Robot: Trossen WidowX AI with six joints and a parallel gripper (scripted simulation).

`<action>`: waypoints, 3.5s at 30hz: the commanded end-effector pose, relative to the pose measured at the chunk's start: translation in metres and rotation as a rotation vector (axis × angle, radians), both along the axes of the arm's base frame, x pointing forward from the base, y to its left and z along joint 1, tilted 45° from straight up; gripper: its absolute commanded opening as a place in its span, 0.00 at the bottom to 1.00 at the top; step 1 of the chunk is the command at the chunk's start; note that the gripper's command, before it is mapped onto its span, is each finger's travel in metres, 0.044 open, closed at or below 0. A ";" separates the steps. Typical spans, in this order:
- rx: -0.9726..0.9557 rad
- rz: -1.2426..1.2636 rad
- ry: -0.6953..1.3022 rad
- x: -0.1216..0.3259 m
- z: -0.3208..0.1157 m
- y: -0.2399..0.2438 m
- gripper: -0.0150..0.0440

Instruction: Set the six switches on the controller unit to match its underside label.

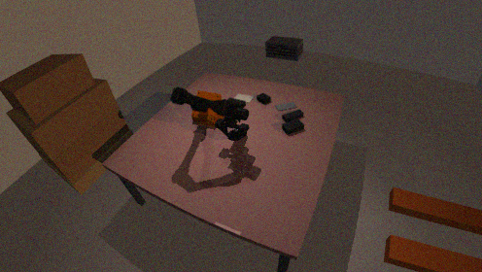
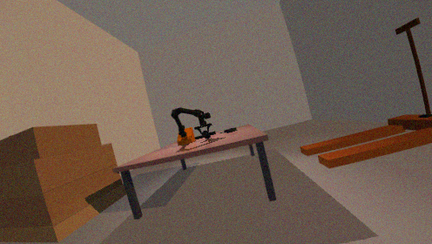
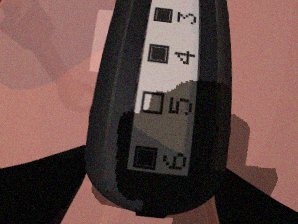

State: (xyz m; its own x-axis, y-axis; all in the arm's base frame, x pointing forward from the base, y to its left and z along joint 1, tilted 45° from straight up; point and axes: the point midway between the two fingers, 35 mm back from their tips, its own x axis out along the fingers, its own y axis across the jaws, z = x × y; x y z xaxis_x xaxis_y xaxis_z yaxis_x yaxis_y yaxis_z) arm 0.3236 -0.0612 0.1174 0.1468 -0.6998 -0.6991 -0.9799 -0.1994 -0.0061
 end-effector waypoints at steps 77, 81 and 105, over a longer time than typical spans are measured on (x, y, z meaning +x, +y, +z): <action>-0.002 -0.002 0.006 0.008 -0.023 -0.049 0.92; -0.002 -0.002 0.006 0.008 -0.023 -0.049 1.00; -0.002 -0.003 0.008 -0.008 -0.038 0.020 1.00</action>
State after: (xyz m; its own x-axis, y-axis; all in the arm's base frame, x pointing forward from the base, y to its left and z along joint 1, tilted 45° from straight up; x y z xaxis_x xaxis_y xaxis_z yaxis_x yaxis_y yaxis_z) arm 0.3161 -0.0413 0.0793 0.1395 -0.6987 -0.7017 -0.9799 -0.1996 0.0039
